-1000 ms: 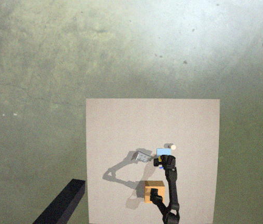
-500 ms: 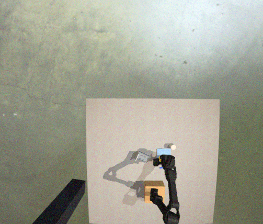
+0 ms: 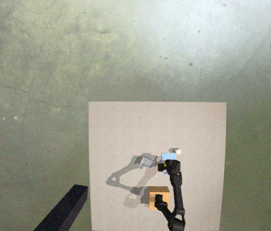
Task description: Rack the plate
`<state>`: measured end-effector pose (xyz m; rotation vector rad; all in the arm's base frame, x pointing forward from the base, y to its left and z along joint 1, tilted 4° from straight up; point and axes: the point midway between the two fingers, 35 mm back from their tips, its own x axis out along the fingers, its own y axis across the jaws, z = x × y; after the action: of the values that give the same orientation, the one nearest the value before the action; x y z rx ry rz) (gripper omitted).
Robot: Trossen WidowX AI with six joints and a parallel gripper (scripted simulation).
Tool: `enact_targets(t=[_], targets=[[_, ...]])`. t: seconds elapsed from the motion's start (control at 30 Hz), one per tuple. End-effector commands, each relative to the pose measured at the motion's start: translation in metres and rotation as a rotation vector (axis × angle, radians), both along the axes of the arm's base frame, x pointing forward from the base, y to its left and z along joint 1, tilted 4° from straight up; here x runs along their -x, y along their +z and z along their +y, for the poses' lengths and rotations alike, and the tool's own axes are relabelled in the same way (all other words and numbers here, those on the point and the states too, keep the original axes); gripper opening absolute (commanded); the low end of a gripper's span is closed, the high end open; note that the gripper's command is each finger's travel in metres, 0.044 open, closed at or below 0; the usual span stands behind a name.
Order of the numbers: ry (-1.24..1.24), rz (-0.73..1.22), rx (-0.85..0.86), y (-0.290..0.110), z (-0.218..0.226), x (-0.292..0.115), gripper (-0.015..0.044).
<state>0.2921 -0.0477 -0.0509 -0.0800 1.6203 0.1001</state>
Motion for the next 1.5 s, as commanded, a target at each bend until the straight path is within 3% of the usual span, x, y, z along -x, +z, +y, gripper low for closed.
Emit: enact_targets(t=[0.0, 0.17, 0.83, 1.17, 1.47], targets=[[0.0, -0.007, 0.0, 0.016, -0.001, -0.007, 0.0111], [0.0, -0.008, 0.0, 0.044, -0.002, -0.014, 0.0], [0.0, -0.009, 0.0, 0.144, -0.005, -0.025, 0.0], [-0.006, -0.009, 0.0, 0.17, -0.003, -0.026, 0.0], [-0.283, -0.003, 0.007, 0.173, 0.068, 0.007, 0.0]])
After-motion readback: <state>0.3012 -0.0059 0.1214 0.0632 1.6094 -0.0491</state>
